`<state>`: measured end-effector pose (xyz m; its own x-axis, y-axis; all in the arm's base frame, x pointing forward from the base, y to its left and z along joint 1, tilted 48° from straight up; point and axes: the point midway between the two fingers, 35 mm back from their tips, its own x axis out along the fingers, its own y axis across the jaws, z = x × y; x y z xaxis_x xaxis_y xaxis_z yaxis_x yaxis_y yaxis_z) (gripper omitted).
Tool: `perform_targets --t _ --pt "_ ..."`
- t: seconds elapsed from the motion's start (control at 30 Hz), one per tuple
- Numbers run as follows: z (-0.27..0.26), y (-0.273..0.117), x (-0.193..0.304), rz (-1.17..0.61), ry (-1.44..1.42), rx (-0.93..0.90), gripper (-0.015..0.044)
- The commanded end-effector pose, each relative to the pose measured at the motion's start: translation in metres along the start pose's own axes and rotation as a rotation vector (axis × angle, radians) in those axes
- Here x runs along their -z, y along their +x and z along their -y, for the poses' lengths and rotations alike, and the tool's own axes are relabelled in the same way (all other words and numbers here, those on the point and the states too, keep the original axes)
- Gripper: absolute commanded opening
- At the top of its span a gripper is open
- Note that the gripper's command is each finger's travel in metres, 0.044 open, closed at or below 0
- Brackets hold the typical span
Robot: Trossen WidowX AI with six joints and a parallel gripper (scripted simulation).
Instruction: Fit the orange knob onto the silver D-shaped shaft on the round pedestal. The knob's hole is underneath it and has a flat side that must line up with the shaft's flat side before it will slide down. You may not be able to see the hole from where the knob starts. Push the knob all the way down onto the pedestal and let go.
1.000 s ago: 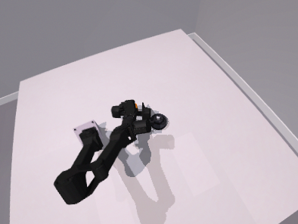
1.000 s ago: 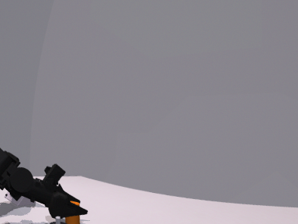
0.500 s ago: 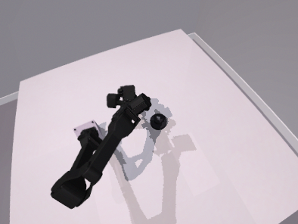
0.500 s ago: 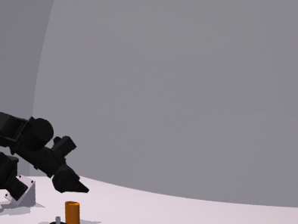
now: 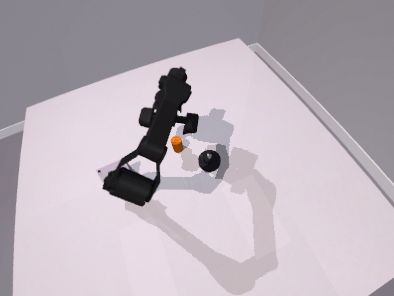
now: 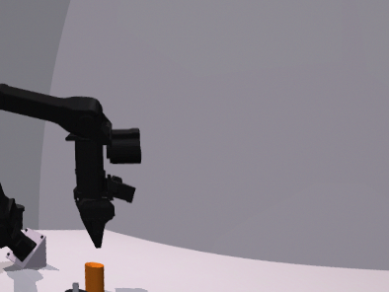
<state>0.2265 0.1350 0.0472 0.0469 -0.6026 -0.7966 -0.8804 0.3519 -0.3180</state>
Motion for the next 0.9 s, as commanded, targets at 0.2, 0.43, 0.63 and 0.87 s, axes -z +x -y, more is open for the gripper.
perform_targets --t 0.2,0.43,0.63,0.87 --pt "0.004 -0.016 -0.003 -0.128 -0.012 0.125 0.0440" --pt "0.004 -0.015 -0.003 -0.146 -0.307 0.105 0.0440" --pt "0.004 -0.014 -0.003 -0.157 -0.513 0.090 0.0440" --pt "0.007 0.011 0.000 -0.157 -0.512 0.091 0.0440"
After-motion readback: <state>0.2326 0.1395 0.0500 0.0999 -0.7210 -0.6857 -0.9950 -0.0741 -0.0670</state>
